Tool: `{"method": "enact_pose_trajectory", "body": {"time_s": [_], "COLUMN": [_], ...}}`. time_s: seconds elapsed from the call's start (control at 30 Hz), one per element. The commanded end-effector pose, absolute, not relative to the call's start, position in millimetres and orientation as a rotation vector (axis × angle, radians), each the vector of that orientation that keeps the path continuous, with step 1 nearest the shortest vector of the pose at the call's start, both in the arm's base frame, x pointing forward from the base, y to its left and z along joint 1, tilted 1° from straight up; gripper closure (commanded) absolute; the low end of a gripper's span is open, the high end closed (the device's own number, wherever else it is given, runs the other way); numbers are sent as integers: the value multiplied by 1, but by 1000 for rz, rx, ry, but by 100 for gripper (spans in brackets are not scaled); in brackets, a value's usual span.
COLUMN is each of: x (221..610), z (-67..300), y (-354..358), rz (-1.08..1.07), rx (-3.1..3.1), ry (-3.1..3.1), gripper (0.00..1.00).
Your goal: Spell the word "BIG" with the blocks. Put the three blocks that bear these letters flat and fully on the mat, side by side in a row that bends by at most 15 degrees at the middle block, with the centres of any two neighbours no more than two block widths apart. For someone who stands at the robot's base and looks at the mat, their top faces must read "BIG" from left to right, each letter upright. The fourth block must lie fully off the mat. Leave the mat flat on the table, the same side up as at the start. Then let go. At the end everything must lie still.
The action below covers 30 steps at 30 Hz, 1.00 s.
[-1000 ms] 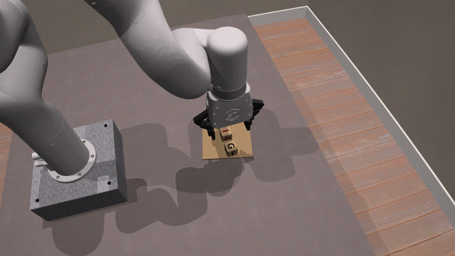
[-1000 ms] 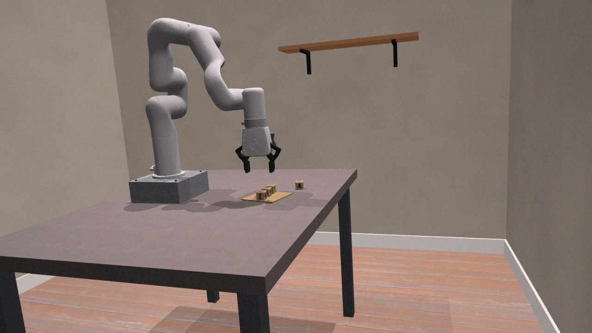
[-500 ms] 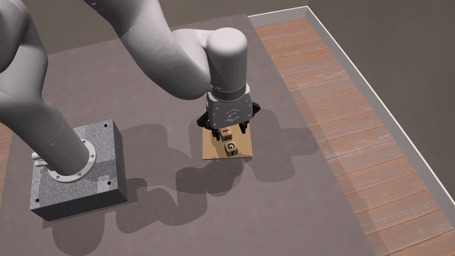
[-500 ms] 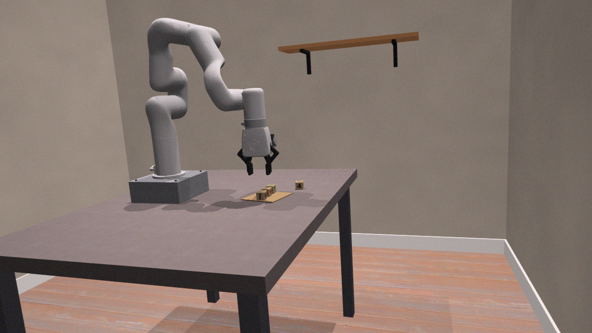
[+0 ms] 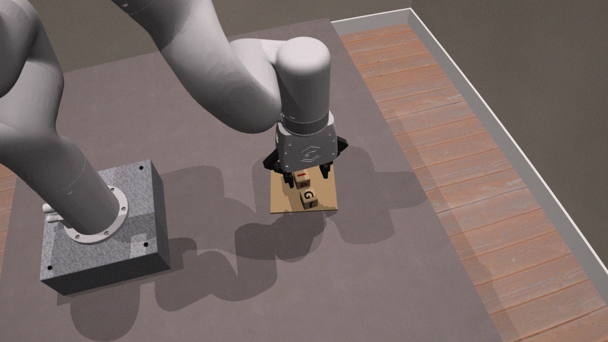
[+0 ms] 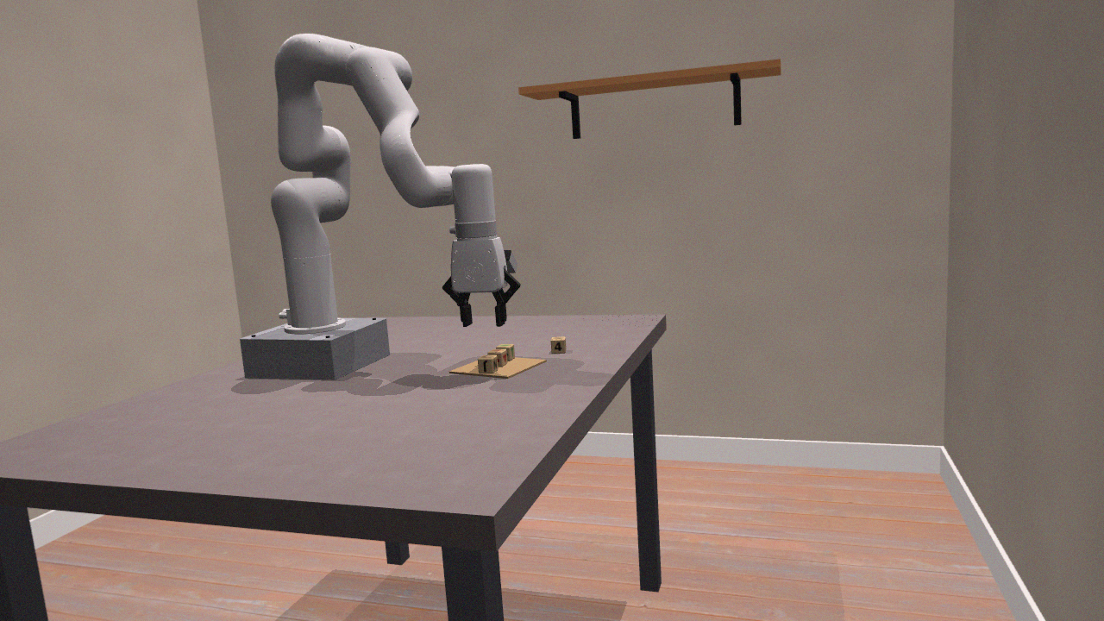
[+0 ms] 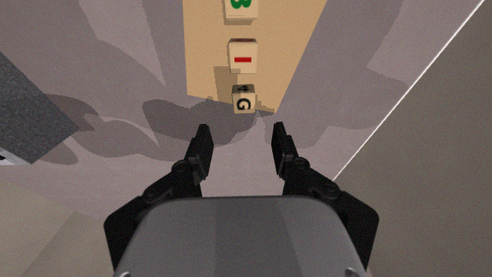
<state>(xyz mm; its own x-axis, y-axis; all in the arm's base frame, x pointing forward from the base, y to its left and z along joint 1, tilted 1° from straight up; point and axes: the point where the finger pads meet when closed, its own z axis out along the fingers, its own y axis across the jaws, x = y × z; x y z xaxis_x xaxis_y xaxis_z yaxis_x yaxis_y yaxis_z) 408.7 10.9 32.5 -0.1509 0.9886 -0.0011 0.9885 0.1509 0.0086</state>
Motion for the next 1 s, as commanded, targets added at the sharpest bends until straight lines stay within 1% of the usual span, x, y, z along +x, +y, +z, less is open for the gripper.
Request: {"method": "enact_pose_trajectory", "body": {"time_s": [0.0,0.63,0.97], "x": [410,410,410], "z": [34,31,21], "y": [11,11,10], "rz": [13,13,13], "rx": [2041,2041,2041], "ry": [2376,2376,2376], "gripper": [31,31,31]}}
